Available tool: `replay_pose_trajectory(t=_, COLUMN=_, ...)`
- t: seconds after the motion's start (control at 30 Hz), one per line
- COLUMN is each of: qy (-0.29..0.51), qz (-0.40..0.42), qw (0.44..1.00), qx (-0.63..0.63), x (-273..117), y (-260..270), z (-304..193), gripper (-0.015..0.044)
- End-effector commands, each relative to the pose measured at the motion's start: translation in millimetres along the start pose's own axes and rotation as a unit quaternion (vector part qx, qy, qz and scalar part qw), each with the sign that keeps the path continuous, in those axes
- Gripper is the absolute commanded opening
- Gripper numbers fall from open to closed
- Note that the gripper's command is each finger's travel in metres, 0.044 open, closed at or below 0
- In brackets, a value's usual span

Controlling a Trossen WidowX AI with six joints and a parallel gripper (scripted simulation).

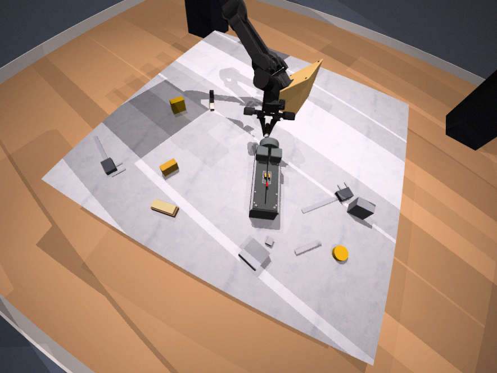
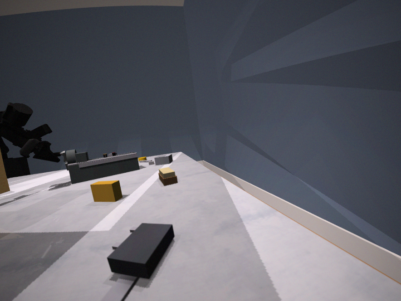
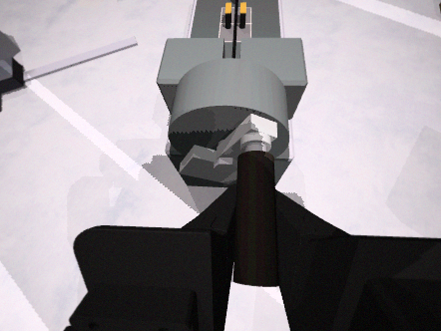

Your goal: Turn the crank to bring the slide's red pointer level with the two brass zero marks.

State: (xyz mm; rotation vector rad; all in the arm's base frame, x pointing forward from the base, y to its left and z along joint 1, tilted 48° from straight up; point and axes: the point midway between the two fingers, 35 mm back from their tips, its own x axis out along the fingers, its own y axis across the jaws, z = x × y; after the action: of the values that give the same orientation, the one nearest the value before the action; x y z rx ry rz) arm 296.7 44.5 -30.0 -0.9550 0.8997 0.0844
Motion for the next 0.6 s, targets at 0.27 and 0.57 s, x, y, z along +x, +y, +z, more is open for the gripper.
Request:
replay_pose_trajectory(t=0.27, qy=0.003, qz=-0.008, qw=1.000, qx=0.007, x=9, y=-14, z=-10, gripper=0.0000)
replay_pose_trajectory(t=0.57, qy=0.003, qz=-0.009, qw=1.000, qx=0.007, x=19, y=-17, z=-20, gripper=0.0000)
